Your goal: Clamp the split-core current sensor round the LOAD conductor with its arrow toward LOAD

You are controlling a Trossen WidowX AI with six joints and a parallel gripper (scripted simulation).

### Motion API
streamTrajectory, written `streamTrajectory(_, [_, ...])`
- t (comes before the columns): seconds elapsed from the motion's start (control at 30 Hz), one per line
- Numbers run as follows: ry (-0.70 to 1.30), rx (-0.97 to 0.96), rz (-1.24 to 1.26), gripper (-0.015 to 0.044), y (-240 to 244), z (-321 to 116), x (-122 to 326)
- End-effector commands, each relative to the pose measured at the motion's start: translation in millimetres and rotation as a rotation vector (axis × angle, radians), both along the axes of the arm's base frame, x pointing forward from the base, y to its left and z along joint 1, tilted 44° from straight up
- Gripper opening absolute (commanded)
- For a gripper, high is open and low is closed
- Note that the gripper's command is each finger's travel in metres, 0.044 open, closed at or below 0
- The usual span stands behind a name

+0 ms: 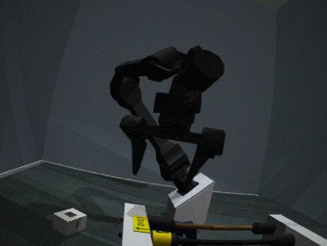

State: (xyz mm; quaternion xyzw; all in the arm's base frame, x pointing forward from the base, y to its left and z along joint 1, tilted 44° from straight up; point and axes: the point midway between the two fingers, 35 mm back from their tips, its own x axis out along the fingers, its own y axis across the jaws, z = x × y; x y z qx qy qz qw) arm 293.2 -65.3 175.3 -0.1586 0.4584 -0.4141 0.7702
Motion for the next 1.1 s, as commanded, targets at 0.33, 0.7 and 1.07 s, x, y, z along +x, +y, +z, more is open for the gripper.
streamTrajectory(0.33, [0.603,0.142,0.106,0.0440,27,-106,-85])
streamTrajectory(0.7, [0.603,0.144,0.107,0.0440,19,-115,-85])
streamTrajectory(1.07, [0.602,0.144,0.108,0.0440,7,-128,-86])
